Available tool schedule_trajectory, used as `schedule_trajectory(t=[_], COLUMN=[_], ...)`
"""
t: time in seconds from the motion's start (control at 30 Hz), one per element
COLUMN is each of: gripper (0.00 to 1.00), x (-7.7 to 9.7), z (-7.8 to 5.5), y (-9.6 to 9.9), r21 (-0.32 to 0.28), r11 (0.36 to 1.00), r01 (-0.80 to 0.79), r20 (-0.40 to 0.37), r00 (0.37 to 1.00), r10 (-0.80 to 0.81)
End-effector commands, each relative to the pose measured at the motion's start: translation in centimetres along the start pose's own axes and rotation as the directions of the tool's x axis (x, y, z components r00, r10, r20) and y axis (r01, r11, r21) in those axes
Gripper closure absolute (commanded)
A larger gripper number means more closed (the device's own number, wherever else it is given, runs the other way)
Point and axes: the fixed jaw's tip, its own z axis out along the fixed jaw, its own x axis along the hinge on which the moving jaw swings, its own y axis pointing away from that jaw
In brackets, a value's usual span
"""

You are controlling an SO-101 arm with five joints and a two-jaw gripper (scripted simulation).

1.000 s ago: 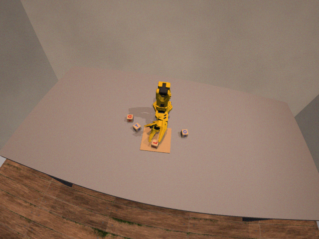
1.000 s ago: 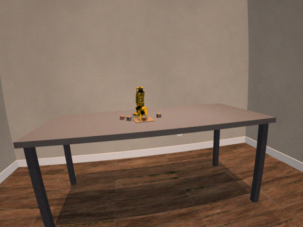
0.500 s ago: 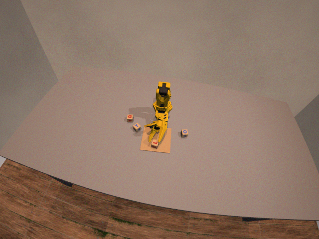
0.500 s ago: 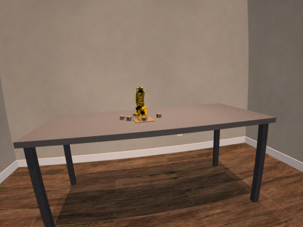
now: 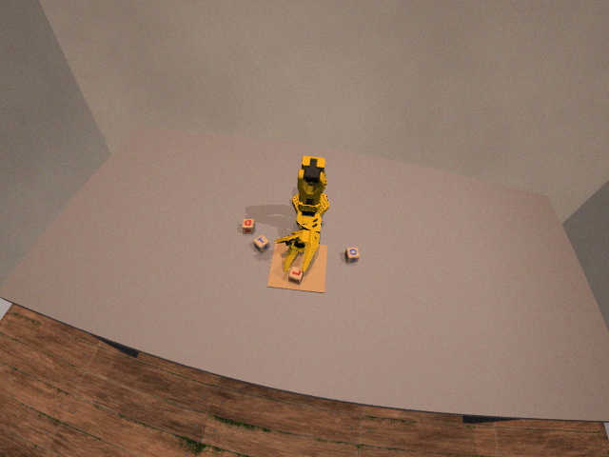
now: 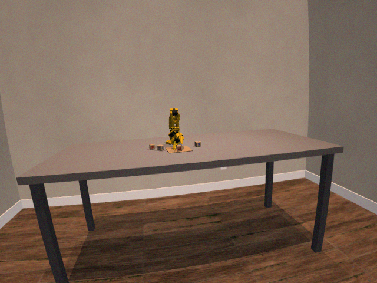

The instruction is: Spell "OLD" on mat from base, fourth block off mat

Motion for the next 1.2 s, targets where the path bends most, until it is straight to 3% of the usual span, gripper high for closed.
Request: schedule_trajectory(t=[0.0,0.63,0.93,1.17], gripper=[0.65,0.65,0.65,0.65], x=[-5.5,-6.0,-7.4,-7.4], z=[-2.1,-0.1,2.5,4.2], y=[4.6,5.2,6.7,6.9], r21=[-0.182,-0.183,-0.248,-0.166], r11=[0.967,0.962,0.929,0.961], r01=[-0.176,-0.201,-0.273,-0.220], r20=[0.099,0.102,0.134,0.096], r00=[0.976,0.970,0.941,0.967], r10=[0.196,0.222,0.312,0.238])
